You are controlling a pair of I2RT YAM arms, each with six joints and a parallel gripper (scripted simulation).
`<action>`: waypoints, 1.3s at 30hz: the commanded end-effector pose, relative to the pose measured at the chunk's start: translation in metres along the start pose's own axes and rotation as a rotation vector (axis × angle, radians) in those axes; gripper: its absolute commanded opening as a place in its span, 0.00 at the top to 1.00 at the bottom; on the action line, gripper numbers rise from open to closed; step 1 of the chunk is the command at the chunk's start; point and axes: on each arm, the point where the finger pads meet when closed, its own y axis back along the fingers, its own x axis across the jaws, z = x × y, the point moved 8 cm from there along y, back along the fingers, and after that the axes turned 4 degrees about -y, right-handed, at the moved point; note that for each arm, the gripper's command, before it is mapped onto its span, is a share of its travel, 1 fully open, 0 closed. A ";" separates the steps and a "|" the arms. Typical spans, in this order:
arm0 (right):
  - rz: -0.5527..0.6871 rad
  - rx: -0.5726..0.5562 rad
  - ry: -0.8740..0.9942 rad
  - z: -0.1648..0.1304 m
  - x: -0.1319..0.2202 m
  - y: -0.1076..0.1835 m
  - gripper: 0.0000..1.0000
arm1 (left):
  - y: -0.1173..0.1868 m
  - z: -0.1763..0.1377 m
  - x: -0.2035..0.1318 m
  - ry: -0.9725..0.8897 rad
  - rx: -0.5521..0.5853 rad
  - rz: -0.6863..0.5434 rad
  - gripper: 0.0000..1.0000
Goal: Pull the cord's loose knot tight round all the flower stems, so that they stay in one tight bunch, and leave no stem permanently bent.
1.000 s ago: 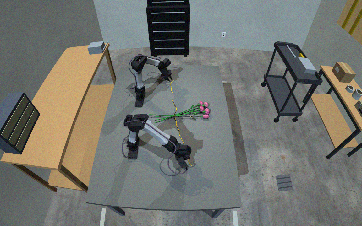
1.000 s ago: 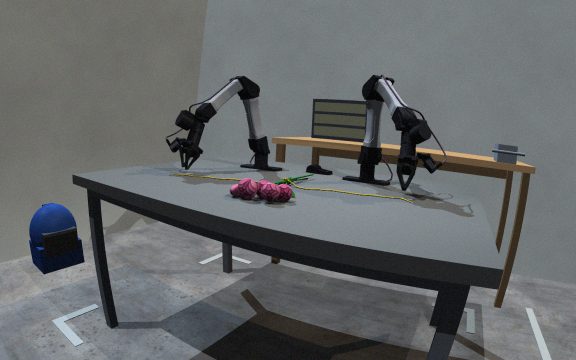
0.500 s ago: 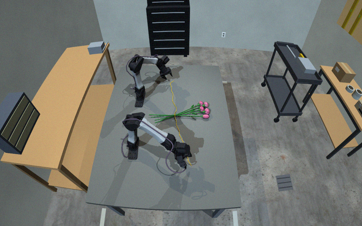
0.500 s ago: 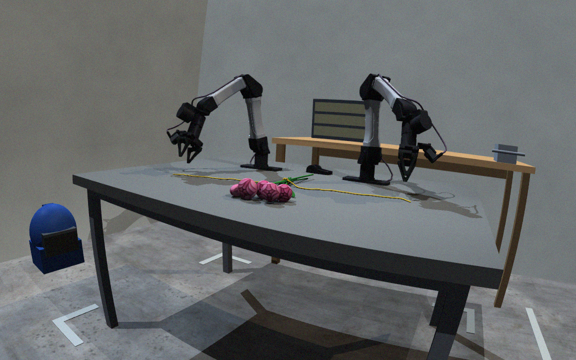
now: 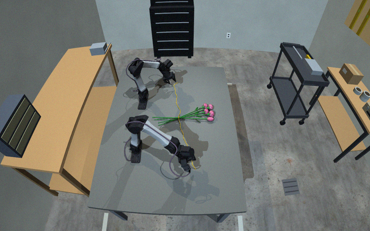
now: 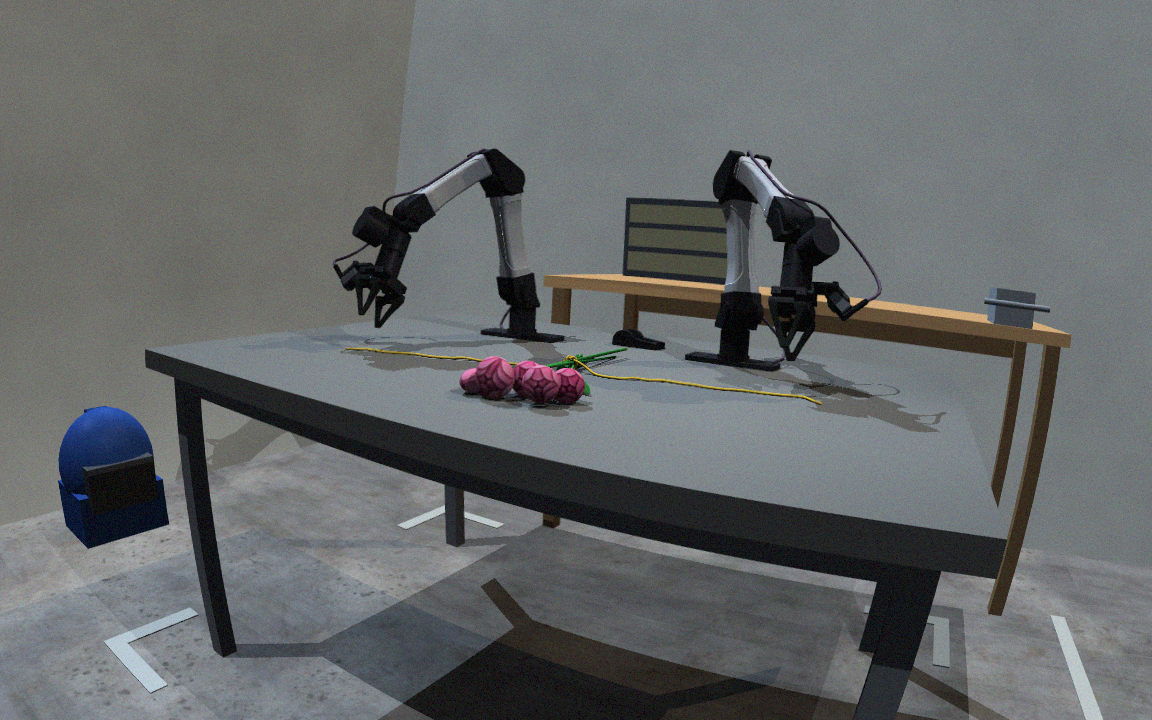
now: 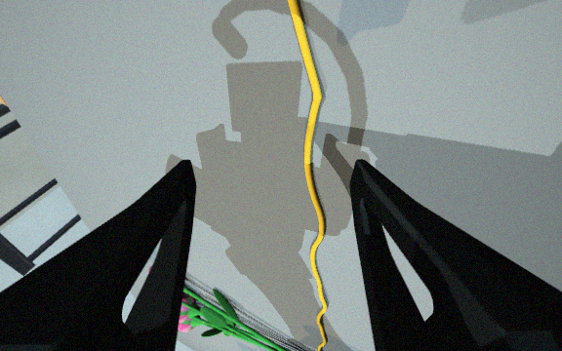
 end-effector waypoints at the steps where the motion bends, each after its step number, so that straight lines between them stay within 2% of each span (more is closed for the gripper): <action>1: -0.021 0.012 0.005 -0.003 -0.001 0.001 0.35 | 0.008 -0.016 -0.014 -0.196 -0.073 -0.081 0.35; 3: -0.021 0.012 0.005 -0.003 -0.001 0.001 0.35 | 0.009 -0.037 -0.019 -0.317 -0.086 -0.108 0.35; 5: -0.021 0.012 0.005 -0.003 -0.001 0.001 0.35 | 0.009 -0.037 -0.019 -0.317 -0.086 -0.108 0.35; 20: -0.022 0.013 0.004 -0.003 -0.001 0.001 0.35 | 0.011 -0.191 -0.057 -1.211 -0.130 -0.327 0.35; 22: -0.022 0.013 0.004 -0.003 -0.001 0.001 0.35 | 0.011 -0.191 -0.057 -1.211 -0.130 -0.327 0.35; 31: -0.022 0.013 0.004 -0.003 -0.001 0.001 0.35 | 0.017 -0.283 -0.085 -1.741 -0.124 -0.482 0.35; 36: -0.022 0.013 0.004 -0.003 -0.001 0.001 0.35 | 0.017 -0.316 -0.094 -1.918 -0.111 -0.528 0.35; 39: -0.022 0.013 0.004 -0.003 -0.001 0.001 0.35 | 0.017 -0.320 -0.096 -1.939 -0.110 -0.533 0.35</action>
